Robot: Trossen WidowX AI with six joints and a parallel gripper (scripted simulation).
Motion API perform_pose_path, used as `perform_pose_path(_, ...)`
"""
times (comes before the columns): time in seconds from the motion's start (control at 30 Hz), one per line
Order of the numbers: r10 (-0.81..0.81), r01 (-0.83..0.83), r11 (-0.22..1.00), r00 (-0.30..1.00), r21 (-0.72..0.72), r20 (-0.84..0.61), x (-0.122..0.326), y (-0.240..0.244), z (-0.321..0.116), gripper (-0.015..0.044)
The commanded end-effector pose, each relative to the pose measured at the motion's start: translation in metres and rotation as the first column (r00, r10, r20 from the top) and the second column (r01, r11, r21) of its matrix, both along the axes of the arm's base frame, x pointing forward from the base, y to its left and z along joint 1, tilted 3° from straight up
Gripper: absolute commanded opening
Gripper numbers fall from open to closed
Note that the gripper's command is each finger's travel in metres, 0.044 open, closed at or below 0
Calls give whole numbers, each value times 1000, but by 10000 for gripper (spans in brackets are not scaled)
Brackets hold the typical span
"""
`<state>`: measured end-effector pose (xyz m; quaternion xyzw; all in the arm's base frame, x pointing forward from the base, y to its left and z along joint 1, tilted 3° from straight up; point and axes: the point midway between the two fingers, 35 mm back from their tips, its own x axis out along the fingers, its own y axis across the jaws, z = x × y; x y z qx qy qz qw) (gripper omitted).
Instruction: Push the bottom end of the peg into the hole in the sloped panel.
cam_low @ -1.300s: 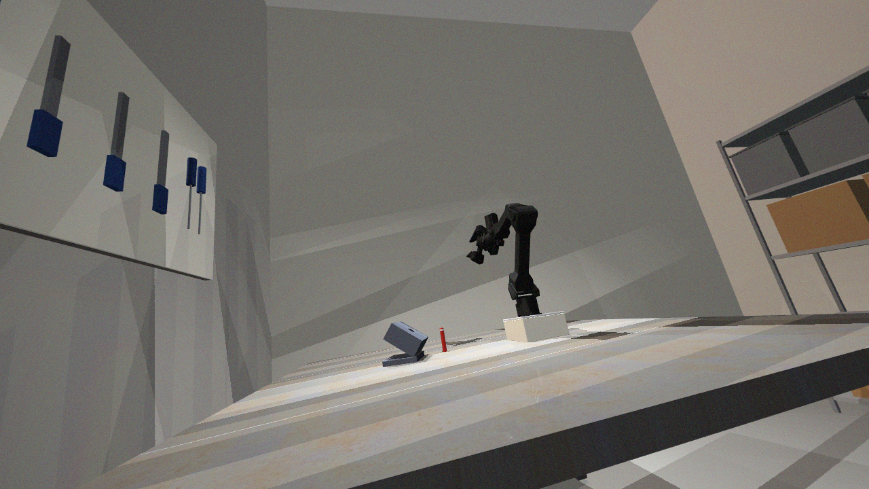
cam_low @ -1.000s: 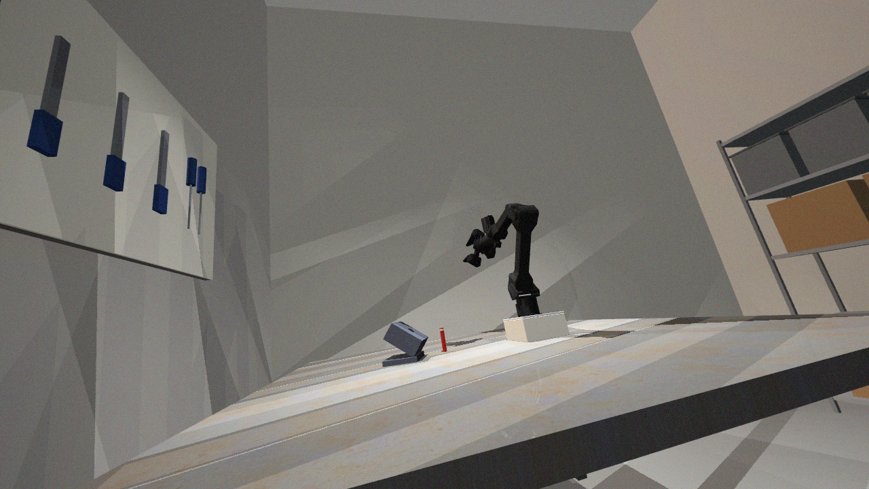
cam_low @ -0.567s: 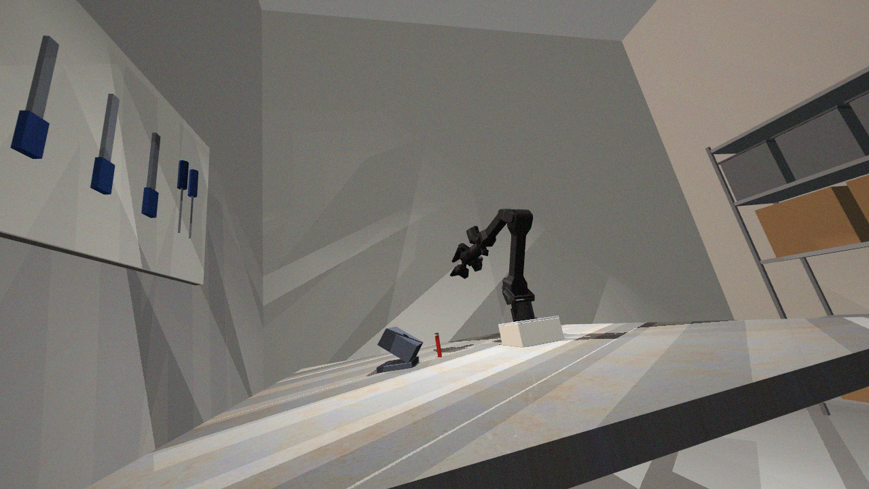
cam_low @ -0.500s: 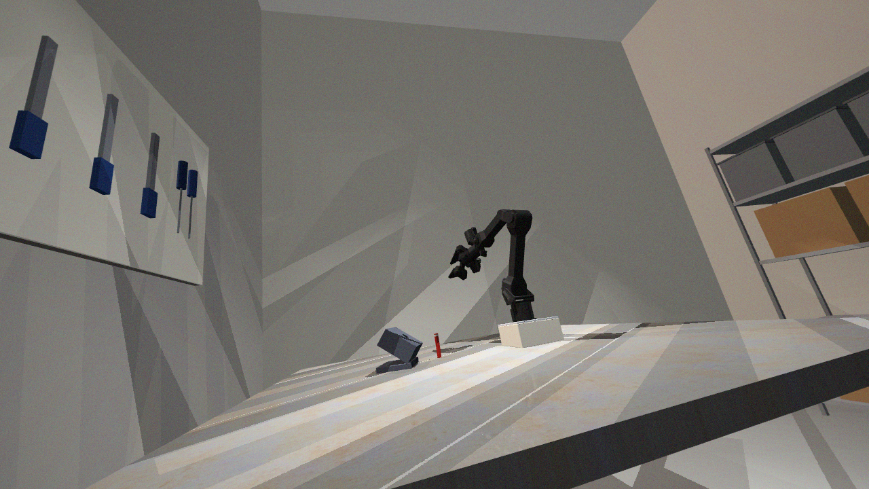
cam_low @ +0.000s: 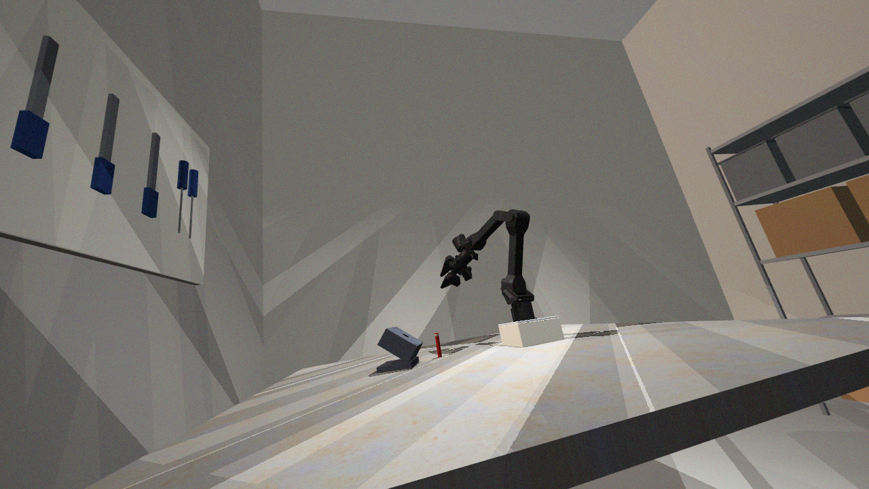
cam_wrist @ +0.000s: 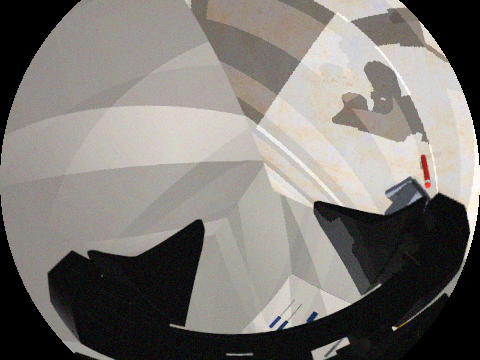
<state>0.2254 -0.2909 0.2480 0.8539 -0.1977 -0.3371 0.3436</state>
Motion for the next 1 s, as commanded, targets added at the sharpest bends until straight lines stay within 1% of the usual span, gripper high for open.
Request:
perform_pose_path(0.0,21,-20,999,999,39,-25,11,5,-8,440)
perform_pose_path(0.53,150,-115,971,976,211,-156,58,48,-54,440)
perform_pose_path(0.97,285,-184,927,912,328,-294,82,93,-95,440)
